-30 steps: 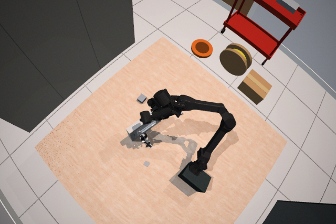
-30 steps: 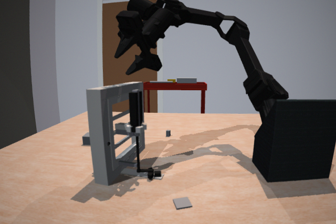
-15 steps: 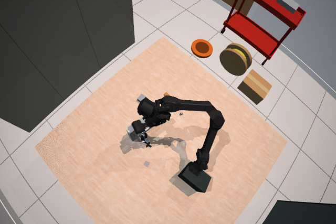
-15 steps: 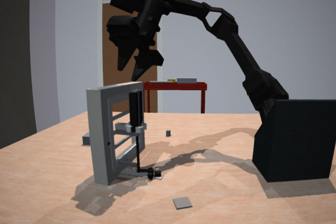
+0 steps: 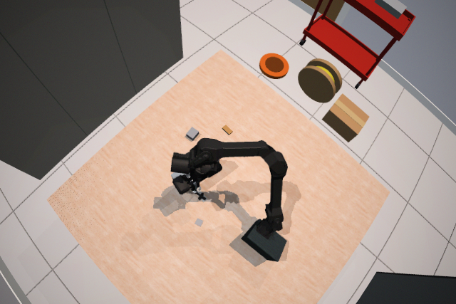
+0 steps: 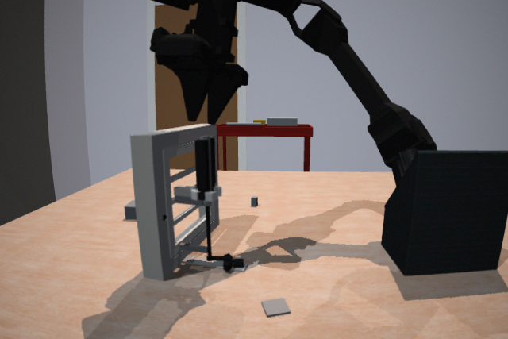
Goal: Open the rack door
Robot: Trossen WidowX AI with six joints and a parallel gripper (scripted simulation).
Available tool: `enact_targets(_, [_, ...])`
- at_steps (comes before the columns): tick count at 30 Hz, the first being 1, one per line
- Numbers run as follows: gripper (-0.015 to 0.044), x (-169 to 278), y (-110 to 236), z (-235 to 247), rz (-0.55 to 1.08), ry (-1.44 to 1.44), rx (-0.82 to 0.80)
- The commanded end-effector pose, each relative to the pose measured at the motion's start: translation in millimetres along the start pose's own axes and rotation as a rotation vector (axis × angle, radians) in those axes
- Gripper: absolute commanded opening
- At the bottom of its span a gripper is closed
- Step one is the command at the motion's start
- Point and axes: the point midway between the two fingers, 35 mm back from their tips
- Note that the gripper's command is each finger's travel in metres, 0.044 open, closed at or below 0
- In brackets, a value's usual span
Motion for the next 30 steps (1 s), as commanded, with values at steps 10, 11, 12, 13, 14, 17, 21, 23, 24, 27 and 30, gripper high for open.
enact_targets(10, [0.0287,8,1,9,-0.022,0.057,0.150])
enact_targets(11, [0.0287,8,-1,9,-0.020,0.057,0.150])
enact_targets(12, [0.0287,7,-2,9,-0.018,0.057,0.150])
enact_targets(13, [0.0287,7,-4,9,-0.015,0.057,0.149])
enact_targets(14, [0.0287,7,-6,9,-0.013,0.057,0.149])
enact_targets(17, [0.0287,7,-10,8,-0.006,0.056,0.149])
enact_targets(21, [0.0287,7,-17,7,0.003,0.056,0.148])
enact_targets(23, [0.0287,7,-20,7,0.007,0.055,0.147])
enact_targets(24, [0.0287,7,-22,7,0.010,0.055,0.147])
enact_targets(27, [0.0287,7,-27,6,0.016,0.055,0.146])
enact_targets(30, [0.0287,7,-31,5,0.023,0.054,0.146])
Point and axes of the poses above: the point midway between the two fingers, 35 mm back from their tips, its own y axis back along the fingers, its own z axis across the jaws, x = y × z, and after that the axes turned 5 degrees about -y, right-handed
